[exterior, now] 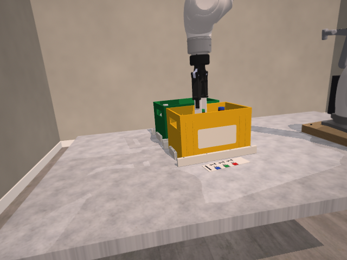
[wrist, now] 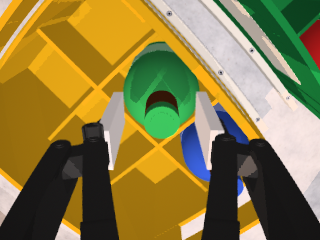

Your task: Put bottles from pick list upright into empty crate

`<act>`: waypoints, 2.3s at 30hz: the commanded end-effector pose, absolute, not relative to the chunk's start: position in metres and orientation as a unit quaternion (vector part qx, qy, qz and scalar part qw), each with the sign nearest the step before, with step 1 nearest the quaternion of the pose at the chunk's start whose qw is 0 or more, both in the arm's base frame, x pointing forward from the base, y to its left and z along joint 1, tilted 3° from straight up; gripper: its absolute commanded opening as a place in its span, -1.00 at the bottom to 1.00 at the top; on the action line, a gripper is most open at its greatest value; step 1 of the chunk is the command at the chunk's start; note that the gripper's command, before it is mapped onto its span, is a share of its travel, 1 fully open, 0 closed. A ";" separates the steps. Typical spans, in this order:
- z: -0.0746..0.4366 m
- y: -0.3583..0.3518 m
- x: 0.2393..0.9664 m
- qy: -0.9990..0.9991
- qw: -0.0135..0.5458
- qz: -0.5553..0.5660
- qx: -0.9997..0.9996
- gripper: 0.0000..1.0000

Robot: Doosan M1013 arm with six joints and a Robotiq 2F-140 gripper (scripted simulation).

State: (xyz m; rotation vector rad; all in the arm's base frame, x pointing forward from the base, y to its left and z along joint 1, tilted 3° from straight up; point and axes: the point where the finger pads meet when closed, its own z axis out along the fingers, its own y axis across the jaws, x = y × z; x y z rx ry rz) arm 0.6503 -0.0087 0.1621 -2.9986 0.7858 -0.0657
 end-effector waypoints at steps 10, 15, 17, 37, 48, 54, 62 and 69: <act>0.178 -0.009 0.649 0.253 0.021 -0.021 -0.967 -0.24; 0.192 -0.010 0.649 0.253 0.021 -0.021 -0.967 -0.24; 0.197 -0.010 0.648 0.253 0.021 -0.021 -0.967 -0.24; 0.245 -0.011 0.646 0.253 0.021 -0.021 -0.967 -0.24; 0.247 -0.011 0.646 0.253 0.021 -0.021 -0.967 -0.24; 0.247 -0.011 0.646 0.253 0.021 -0.021 -0.967 -0.24; 0.247 -0.011 0.646 0.253 0.021 -0.021 -0.967 -0.24; 0.247 -0.011 0.646 0.253 0.021 -0.021 -0.967 -0.24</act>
